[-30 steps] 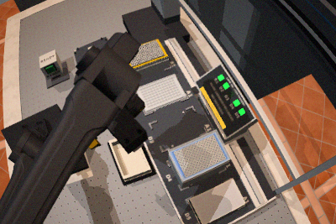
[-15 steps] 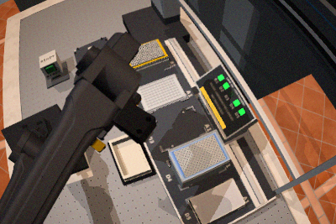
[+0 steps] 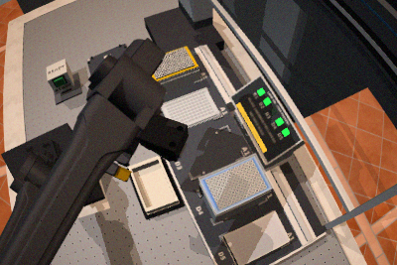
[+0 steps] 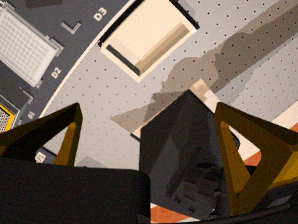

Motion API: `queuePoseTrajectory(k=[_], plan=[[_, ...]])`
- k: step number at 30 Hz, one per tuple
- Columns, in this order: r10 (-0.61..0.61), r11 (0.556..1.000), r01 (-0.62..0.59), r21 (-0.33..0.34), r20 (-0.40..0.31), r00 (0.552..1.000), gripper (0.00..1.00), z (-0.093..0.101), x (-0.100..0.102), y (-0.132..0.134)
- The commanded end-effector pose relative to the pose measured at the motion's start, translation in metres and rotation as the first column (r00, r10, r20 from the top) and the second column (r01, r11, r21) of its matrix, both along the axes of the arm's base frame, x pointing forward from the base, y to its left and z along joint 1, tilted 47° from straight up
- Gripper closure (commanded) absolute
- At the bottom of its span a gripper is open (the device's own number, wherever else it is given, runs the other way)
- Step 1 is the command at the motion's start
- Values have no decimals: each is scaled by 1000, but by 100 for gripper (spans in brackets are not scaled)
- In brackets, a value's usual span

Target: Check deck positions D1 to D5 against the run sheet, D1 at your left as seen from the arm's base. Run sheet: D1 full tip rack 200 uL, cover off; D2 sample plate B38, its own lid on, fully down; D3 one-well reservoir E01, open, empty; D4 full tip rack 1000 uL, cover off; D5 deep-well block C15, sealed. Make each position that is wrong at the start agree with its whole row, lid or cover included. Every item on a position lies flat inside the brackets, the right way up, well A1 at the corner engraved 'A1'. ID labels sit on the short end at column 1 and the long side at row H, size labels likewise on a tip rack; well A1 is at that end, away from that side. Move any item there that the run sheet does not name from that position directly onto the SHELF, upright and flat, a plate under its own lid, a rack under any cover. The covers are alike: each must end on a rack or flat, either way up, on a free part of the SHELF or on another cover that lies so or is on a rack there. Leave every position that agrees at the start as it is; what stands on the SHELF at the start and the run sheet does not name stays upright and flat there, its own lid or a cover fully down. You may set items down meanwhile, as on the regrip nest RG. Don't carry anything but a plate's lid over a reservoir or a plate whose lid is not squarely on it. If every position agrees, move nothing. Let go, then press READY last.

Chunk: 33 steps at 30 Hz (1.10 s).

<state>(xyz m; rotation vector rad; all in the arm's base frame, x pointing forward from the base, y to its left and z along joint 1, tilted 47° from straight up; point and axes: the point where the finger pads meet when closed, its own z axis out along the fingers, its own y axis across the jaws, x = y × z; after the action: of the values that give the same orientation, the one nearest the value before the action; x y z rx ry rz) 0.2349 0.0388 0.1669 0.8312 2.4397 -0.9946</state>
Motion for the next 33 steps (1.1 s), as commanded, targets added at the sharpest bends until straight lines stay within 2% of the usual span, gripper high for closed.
queuePoseTrajectory(k=[1, 13, 23, 30, 31, 33], plan=[[88, 996, -87, 8, -57, 995, 0, 12, 6, 8], [219, 975, -223, 3, -199, 955, 0, 12, 7, 8], [338, 936, -353, 17, -336, 879, 0, 12, 7, 8], [369, 921, -388, 25, -374, 851, 0, 12, 7, 8], [382, 912, -411, 22, -412, 827, 0, 5, -4, 4], [399, 903, -428, 31, -429, 810, 0, 7, -1, 4]])
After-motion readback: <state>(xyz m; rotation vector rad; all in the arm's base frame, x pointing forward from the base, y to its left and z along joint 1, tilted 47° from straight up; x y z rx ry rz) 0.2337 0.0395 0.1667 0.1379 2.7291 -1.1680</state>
